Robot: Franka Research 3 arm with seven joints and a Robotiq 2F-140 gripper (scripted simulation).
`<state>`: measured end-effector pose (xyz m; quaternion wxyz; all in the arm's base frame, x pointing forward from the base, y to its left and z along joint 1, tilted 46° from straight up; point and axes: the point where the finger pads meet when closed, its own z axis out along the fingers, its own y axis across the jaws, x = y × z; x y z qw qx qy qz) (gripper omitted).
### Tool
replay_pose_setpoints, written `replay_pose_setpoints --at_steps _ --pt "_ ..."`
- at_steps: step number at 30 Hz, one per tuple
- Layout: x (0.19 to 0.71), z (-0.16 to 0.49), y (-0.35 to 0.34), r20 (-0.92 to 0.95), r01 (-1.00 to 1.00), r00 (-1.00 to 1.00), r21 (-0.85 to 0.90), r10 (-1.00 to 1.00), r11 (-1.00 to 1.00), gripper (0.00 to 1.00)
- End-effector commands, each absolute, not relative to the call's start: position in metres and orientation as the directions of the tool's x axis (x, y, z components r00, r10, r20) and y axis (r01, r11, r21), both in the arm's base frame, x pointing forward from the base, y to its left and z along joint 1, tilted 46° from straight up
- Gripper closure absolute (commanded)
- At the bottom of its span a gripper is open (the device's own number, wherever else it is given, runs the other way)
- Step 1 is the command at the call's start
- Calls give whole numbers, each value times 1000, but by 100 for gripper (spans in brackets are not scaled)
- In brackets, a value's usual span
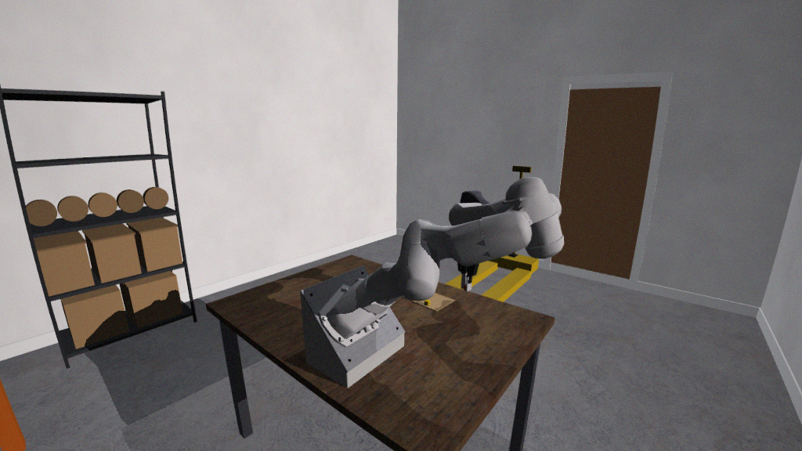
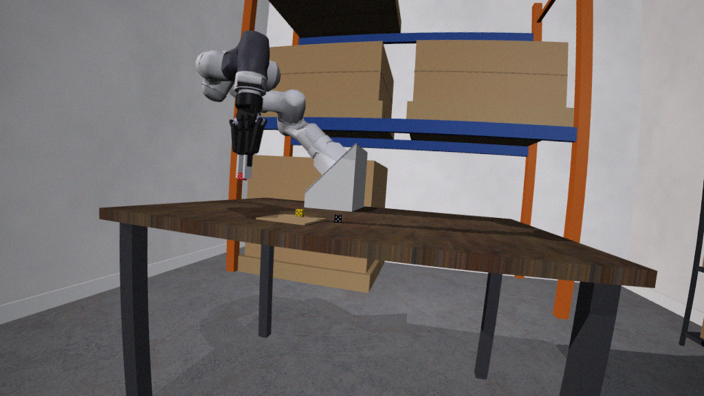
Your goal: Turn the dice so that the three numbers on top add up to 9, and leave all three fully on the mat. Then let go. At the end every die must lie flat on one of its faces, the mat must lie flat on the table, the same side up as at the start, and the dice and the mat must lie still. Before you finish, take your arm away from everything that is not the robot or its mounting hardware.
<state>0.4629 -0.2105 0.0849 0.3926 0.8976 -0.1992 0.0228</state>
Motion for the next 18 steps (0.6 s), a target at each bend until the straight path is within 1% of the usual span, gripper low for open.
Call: replay_pose_setpoints --at_steps 1,18 --pt "462 85 -213 80 -226 966 718 -245 -658 91" --pt "462 85 -214 -113 38 992 714 -62 -699 91"
